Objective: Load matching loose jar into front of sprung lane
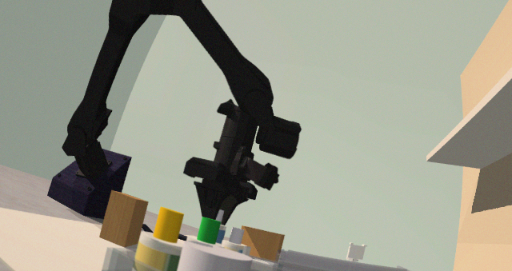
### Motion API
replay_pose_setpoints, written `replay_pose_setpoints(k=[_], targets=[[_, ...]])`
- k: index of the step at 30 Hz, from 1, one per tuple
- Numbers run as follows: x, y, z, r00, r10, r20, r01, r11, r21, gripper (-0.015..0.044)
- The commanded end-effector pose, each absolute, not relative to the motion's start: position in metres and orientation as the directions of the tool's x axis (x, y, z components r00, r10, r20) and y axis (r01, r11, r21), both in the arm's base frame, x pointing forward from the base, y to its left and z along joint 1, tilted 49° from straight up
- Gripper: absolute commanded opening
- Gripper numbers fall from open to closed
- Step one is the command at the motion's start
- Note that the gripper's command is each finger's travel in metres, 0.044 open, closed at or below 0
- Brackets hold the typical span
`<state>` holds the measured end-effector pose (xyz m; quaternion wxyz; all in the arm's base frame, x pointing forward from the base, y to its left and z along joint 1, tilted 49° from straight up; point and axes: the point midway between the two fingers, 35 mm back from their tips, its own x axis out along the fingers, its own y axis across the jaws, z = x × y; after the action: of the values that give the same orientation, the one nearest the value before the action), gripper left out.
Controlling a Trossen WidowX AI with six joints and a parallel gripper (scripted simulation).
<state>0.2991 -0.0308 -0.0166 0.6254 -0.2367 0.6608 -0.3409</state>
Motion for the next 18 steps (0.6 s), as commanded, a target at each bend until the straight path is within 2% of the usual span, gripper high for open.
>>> replay_pose_setpoints(k=[1, 18], targets=[[0.3019, -0.0312, -0.0163, -0.103, -0.741, -0.663, 0.11, 0.654, -0.748, 0.0], [0.3075, -0.0321, -0.0164, -0.103, -0.741, -0.664, 0.11, 0.655, -0.748, 0.0]])
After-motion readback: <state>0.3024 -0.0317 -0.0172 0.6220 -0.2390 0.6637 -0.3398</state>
